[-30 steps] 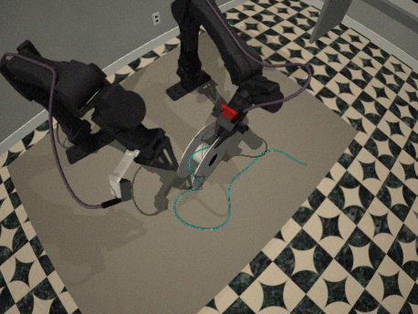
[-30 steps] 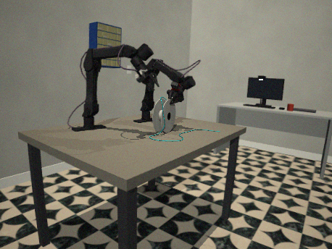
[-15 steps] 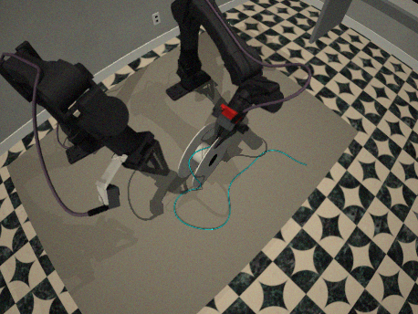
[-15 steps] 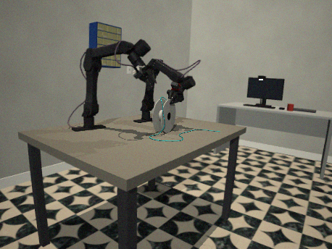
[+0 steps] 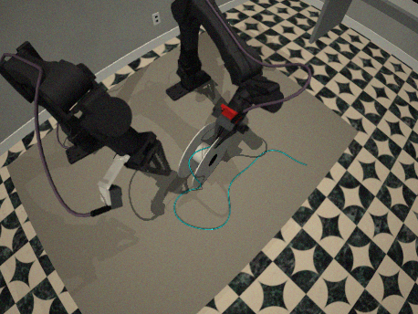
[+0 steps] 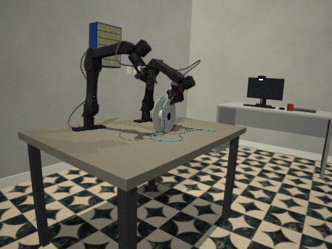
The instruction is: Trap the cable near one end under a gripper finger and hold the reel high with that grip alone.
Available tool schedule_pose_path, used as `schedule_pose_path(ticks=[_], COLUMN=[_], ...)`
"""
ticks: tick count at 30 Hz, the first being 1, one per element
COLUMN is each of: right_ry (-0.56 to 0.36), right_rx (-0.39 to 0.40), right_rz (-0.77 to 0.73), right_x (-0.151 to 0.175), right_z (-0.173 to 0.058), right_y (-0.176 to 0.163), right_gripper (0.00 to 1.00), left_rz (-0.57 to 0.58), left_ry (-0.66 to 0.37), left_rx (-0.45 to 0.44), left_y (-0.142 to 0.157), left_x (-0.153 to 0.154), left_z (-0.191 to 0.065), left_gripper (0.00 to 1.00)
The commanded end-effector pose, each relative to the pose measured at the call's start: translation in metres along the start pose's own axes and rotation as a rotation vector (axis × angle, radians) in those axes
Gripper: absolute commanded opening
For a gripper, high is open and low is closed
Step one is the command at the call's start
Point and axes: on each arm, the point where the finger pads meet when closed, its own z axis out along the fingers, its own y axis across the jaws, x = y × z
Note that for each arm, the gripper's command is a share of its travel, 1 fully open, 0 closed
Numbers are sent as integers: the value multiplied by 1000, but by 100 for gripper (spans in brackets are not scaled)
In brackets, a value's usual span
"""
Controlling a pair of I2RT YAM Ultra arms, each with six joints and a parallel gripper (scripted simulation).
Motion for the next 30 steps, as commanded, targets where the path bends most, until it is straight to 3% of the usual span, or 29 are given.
schedule_pose_path(ticks=[1,16,30], right_ry=[-9,-35,-91], right_rx=[-16,-45,-118], right_rz=[-20,-34,-155], right_x=[1,-11,-30], right_z=[-7,-12,-18], right_y=[6,5,9], right_gripper=[30,30,30], left_rz=[38,43,45], left_ry=[-14,-23,-24], left_rx=[-26,-26,-27], left_y=[0,1,-1], left_x=[-10,-26,-56], left_z=[-9,-17,-35], left_gripper=[0,0,0])
